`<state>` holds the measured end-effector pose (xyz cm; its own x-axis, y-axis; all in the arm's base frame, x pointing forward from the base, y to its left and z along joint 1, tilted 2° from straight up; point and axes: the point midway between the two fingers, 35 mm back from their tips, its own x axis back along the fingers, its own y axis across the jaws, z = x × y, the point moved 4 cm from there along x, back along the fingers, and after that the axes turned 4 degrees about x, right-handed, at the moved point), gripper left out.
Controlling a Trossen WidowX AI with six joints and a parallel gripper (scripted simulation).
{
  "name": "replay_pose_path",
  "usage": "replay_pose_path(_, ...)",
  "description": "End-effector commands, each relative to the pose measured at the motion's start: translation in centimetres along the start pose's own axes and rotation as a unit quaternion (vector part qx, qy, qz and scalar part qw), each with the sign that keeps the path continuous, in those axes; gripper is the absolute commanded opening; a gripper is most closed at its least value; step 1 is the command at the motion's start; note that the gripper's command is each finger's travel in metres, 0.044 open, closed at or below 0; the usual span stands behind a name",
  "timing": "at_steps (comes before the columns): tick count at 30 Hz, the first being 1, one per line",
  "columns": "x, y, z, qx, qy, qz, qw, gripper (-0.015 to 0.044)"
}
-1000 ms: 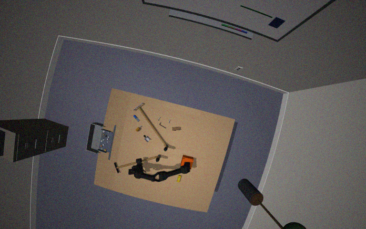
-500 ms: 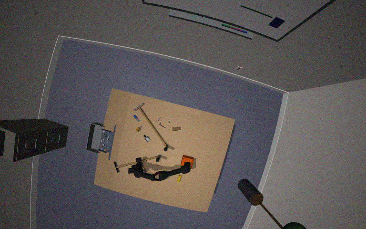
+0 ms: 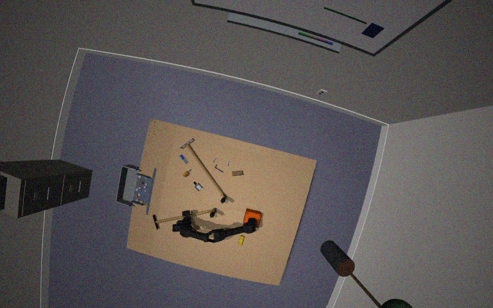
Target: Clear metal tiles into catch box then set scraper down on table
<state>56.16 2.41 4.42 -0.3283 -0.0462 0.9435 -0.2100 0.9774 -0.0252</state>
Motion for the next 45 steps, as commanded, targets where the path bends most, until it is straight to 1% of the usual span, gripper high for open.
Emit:
replay_pose_path(1,-0.1,-0.9,0.0,-0.002,-0.003,0.004,1.000,0.0000)
replay_pose_path(36,-0.2,-4.2,0.0,0.000,-0.019,0.011,1.000,0.0000)
replay_pose_path(37,-0.1,-3.4,0.0,0.001,-0.017,0.007,1.000,0.0000)
replay_pose_path(45,2.5,-3.5,-0.7,0.001,-0.029,0.010,1.000,0.0000)
